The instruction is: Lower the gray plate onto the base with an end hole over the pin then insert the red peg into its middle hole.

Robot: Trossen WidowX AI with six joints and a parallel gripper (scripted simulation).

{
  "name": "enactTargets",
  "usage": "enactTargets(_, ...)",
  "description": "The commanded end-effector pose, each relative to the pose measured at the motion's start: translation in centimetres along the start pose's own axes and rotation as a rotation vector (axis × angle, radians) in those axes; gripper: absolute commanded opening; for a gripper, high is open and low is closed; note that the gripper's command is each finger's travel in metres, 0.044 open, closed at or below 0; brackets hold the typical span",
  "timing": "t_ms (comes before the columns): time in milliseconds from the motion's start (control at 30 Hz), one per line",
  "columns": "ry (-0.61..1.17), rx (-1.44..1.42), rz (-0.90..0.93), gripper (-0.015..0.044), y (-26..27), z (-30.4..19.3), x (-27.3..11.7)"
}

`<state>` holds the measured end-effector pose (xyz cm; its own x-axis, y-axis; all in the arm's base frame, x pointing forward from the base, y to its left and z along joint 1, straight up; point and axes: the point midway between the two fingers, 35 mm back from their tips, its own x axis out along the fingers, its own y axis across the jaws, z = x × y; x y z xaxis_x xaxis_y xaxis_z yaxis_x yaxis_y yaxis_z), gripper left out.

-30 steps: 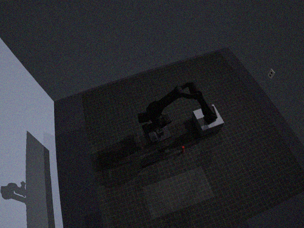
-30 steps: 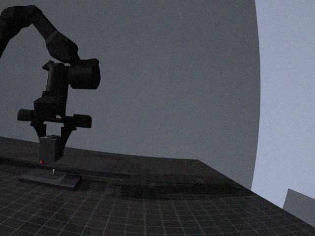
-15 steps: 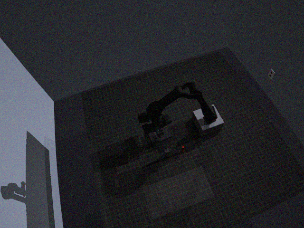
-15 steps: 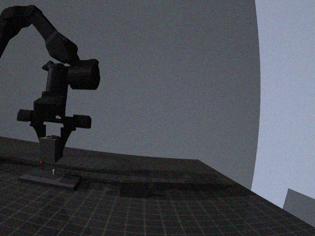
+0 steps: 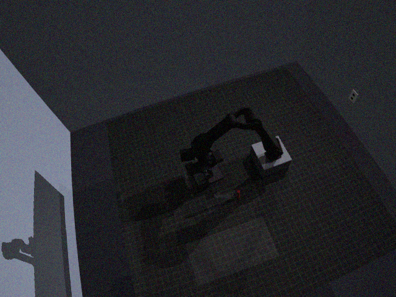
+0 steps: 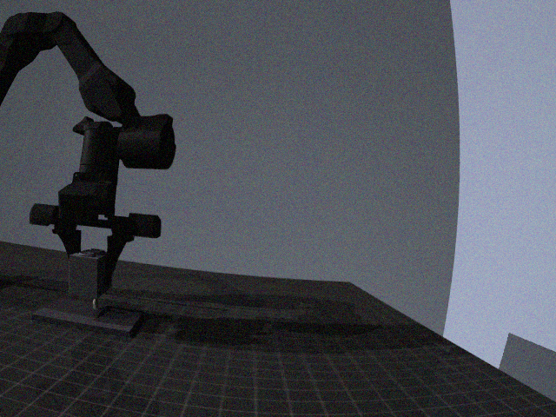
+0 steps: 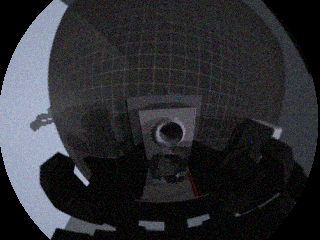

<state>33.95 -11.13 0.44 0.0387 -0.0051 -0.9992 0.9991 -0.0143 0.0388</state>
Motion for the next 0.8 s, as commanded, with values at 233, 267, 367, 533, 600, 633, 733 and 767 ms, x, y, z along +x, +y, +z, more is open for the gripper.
enactTargets(233, -0.001, -0.005, -0.006, 0.0, -0.1, 0.0, 1.4)
enactTargets(267, -0.001, -0.005, -0.006, 0.0, -0.1, 0.0, 1.5)
enactTargets(367, -0.001, -0.005, -0.006, 0.0, -0.2, 0.0, 2.0)
enactTargets(533, -0.001, -0.005, -0.006, 0.0, -0.2, 0.0, 2.7)
enactTargets(600, 0.0, 0.0, 0.0, 0.0, 0.0, 0.0, 2.3)
enactTargets(633, 0.0, 0.0, 0.0, 0.0, 0.0, 0.0, 2.3)
enactTargets(733, 0.0, 0.0, 0.0, 0.0, 0.0, 0.0, 2.3)
enactTargets(767, 0.0, 0.0, 0.0, 0.0, 0.0, 0.0, 2.3)
